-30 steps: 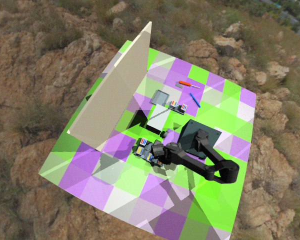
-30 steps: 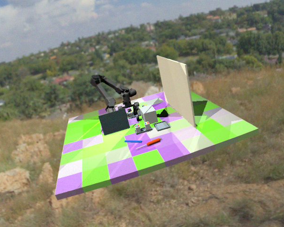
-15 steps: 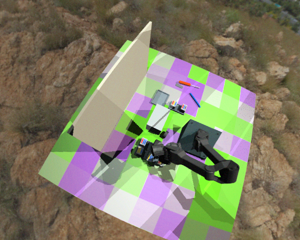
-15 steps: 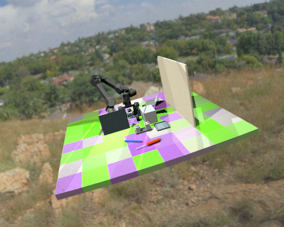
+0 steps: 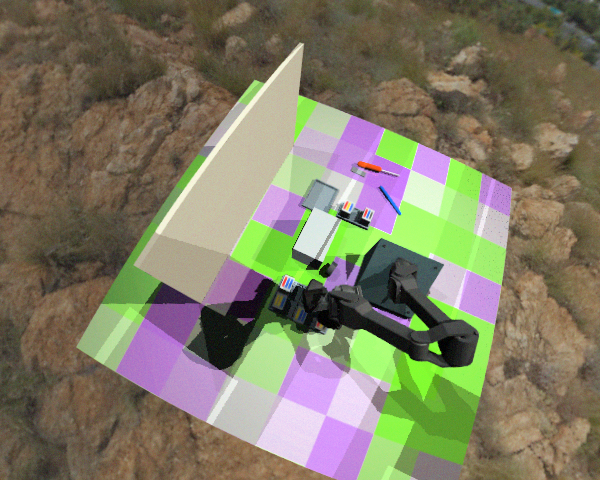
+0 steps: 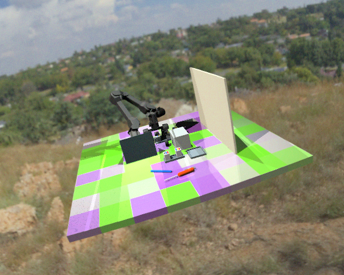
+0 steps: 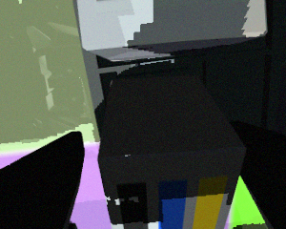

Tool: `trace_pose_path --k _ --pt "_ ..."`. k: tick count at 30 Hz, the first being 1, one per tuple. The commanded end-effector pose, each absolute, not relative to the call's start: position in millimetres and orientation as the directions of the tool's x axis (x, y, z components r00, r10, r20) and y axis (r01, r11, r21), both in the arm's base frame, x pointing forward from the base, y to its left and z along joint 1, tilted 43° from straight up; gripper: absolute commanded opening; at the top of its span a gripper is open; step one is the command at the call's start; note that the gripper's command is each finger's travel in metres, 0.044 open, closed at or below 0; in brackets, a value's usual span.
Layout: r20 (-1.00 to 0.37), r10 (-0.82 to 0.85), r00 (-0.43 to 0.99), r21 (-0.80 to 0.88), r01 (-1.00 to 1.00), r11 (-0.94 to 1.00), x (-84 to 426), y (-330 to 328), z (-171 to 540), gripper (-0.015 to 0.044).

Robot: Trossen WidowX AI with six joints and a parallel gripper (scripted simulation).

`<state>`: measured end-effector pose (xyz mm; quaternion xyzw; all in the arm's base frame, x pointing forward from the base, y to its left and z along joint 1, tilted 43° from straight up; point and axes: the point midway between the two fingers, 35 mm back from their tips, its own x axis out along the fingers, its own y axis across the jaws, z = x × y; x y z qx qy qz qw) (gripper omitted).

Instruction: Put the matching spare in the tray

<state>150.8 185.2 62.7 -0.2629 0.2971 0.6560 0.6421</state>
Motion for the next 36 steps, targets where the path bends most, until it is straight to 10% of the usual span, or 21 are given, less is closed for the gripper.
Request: trace_pose_path --k 1,36 --pt "-0.731 0.682 -0.036 0.053 -0.999 0.005 151.3 184.7 61.3 0.03" --pt "-0.726 0.686 -0.037 0.052 -0.999 0.001 150.9 185.2 62.7 0.0247"
